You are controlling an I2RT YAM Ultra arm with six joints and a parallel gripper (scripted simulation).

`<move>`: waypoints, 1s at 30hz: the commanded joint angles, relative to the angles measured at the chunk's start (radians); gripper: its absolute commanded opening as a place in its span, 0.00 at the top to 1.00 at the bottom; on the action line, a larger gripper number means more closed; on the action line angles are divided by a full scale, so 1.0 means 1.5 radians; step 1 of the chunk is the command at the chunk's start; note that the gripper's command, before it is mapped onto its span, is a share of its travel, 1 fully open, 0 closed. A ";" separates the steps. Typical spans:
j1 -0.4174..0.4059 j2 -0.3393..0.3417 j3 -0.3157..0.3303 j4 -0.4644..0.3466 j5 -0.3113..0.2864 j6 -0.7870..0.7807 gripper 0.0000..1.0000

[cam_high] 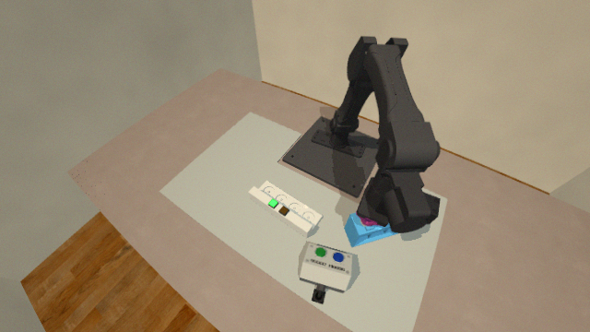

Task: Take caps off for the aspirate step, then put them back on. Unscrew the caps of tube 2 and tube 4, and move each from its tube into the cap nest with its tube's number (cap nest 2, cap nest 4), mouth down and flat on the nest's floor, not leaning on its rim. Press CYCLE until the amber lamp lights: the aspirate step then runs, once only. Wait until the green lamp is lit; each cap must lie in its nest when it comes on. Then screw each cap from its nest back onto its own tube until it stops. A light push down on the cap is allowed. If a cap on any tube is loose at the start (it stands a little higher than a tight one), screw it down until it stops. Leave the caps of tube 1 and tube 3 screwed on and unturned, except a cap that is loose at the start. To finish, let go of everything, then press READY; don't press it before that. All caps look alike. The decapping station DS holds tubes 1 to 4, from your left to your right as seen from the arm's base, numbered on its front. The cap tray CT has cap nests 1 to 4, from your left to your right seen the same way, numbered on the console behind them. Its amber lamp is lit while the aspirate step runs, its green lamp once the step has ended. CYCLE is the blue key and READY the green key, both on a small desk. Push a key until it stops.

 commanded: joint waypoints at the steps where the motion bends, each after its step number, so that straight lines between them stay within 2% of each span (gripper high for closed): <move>1: -0.001 -0.005 0.001 0.002 0.000 0.174 1.00; 3: -0.001 -0.005 0.001 0.002 0.000 0.241 1.00; 5: -0.001 -0.005 0.001 0.002 0.000 0.241 1.00; 20: -0.001 -0.005 0.000 0.003 0.000 0.739 1.00; 22: -0.001 -0.005 0.000 0.003 0.000 0.739 1.00; 30: -0.001 -0.005 -0.001 0.004 0.000 1.007 1.00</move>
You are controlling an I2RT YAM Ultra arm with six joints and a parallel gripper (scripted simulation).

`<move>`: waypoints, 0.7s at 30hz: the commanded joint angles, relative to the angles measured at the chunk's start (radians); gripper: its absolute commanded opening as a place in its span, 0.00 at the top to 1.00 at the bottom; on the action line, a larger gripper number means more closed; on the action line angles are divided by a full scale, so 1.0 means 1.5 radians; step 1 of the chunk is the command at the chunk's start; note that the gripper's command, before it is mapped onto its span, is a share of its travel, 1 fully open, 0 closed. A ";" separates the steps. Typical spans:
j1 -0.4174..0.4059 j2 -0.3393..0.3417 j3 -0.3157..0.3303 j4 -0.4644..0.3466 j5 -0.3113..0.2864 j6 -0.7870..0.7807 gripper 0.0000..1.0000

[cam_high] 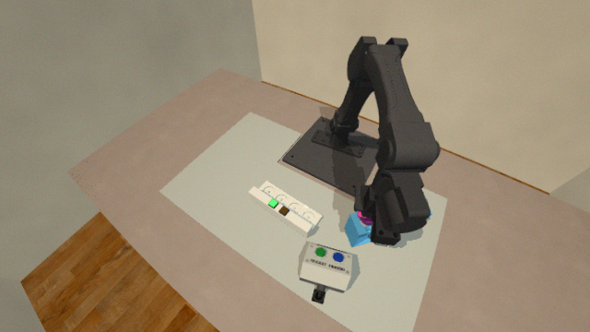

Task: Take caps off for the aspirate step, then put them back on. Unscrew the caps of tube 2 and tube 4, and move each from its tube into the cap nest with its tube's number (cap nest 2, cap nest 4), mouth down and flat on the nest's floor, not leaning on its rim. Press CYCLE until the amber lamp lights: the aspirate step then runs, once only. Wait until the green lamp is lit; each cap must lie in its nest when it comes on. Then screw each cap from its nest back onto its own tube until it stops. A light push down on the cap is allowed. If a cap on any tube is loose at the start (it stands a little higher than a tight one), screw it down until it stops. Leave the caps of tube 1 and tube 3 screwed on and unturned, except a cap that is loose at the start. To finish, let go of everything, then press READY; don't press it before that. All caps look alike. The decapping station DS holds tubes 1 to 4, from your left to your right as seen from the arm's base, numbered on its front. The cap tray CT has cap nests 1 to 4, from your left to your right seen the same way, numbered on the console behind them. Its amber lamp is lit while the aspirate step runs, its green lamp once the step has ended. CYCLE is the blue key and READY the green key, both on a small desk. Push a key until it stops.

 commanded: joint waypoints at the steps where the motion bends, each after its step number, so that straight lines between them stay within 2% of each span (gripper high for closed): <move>1: -0.001 -0.005 0.001 0.001 0.000 0.185 1.00; 7: -0.001 -0.005 0.000 0.001 0.000 0.378 1.00; 9: -0.001 -0.005 0.000 0.001 0.000 0.378 1.00; 21: -0.001 -0.005 -0.001 0.003 0.000 0.783 1.00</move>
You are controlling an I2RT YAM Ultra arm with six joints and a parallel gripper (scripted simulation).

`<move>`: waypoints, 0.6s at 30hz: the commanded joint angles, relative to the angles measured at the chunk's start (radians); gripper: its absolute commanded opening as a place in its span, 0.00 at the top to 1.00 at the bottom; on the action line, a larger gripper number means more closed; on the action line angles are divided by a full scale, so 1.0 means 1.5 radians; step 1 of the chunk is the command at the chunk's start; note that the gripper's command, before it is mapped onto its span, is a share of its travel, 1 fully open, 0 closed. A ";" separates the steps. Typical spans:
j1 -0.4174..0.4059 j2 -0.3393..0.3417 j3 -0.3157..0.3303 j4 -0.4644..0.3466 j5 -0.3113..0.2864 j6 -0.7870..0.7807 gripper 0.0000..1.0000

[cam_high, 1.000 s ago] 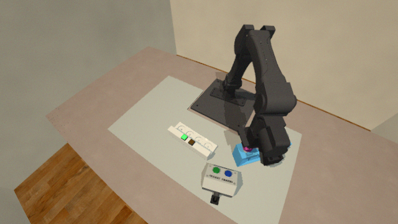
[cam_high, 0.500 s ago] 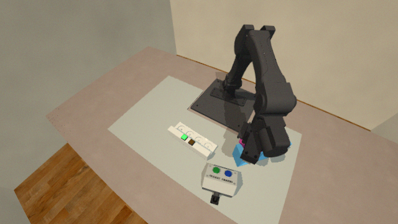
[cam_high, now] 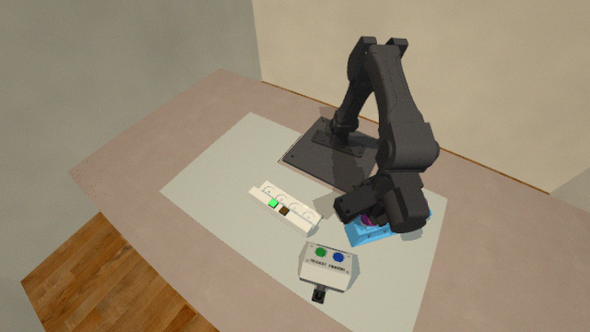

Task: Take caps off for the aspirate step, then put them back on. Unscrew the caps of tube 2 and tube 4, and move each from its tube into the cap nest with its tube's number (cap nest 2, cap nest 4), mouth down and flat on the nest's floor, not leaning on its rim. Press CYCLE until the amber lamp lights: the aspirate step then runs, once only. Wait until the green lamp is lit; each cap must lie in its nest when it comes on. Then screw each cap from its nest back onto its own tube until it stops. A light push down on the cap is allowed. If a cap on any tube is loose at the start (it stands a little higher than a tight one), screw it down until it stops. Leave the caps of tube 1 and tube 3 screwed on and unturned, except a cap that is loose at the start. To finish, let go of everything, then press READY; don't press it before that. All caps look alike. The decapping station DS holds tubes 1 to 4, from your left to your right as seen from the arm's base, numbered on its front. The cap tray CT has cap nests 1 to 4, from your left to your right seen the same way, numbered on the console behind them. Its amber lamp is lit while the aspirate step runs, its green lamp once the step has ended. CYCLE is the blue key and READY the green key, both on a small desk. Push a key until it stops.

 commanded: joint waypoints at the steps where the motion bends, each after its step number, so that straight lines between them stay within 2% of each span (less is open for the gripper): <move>1: 0.000 -0.004 0.001 0.001 -0.001 0.186 1.00; 3: 0.000 -0.004 0.001 0.002 -0.001 0.251 1.00; 5: 0.000 -0.004 0.001 0.002 -0.001 0.251 1.00; 9: 0.000 -0.004 0.001 0.002 -0.001 0.383 1.00; 18: 0.000 -0.004 0.001 0.002 -0.001 0.383 1.00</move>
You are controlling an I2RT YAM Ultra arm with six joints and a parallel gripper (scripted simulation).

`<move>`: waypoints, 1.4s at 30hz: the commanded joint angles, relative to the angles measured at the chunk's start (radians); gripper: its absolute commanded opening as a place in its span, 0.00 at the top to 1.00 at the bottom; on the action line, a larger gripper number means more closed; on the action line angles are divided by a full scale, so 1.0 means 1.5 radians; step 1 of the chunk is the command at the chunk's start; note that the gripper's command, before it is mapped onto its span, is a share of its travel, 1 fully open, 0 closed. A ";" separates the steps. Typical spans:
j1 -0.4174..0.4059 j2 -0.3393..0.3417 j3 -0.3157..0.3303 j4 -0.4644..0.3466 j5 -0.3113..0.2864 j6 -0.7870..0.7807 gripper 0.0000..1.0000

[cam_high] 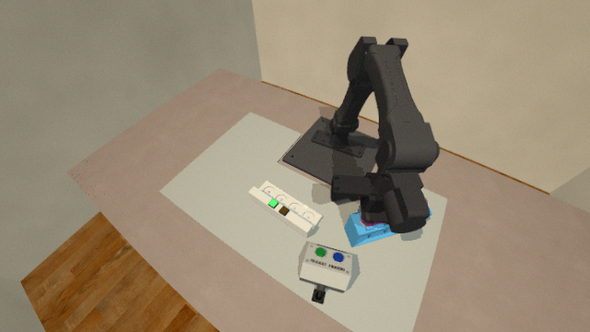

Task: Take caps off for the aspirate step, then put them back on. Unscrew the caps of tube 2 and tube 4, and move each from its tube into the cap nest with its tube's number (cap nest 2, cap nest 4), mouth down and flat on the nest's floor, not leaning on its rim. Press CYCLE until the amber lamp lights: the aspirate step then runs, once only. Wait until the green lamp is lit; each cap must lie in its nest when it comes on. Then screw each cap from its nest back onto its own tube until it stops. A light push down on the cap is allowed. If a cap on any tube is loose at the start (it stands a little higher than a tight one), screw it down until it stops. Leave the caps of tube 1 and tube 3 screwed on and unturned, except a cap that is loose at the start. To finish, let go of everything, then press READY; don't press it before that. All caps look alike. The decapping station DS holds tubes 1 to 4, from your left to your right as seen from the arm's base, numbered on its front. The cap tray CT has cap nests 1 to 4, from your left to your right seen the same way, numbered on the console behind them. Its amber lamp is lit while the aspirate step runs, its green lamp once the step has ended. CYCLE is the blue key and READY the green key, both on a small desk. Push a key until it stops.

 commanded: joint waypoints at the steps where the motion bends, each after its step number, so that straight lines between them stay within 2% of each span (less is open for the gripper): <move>1: 0.000 -0.005 0.001 0.002 -0.001 0.032 0.51; 13: 0.000 -0.005 0.001 0.002 -0.001 0.032 0.51; 18: 0.000 -0.005 0.002 0.001 -0.001 -0.237 0.51; 21: 0.000 -0.005 0.002 0.001 -0.001 -0.246 0.51; 24: 0.000 -0.005 0.002 0.001 -0.001 -0.404 0.51; 25: 0.000 -0.005 0.002 0.001 -0.001 -0.412 0.51; 26: 0.000 -0.005 0.002 0.001 -0.001 -0.468 0.51; 27: 0.000 -0.005 0.002 0.001 -0.001 -0.468 0.51; 29: 0.000 -0.005 0.002 0.001 -0.001 -0.566 0.51; 31: 0.000 -0.005 0.002 0.001 -0.001 -0.633 0.51; 32: 0.000 -0.005 0.002 0.001 -0.001 -0.635 0.51; 33: 0.000 -0.005 0.002 0.001 -0.001 -0.690 0.51; 34: 0.000 -0.005 0.002 0.001 -0.001 -0.690 0.51; 36: 0.000 -0.005 0.002 0.001 -0.001 -0.791 0.51; 38: 0.000 -0.005 0.002 0.001 -0.001 -0.791 0.51; 40: 0.000 -0.005 0.002 0.001 -0.001 -0.908 0.51; 41: 0.000 -0.005 0.002 0.001 -0.001 -0.912 0.51; 42: 0.000 -0.005 0.002 0.001 -0.001 -0.968 0.51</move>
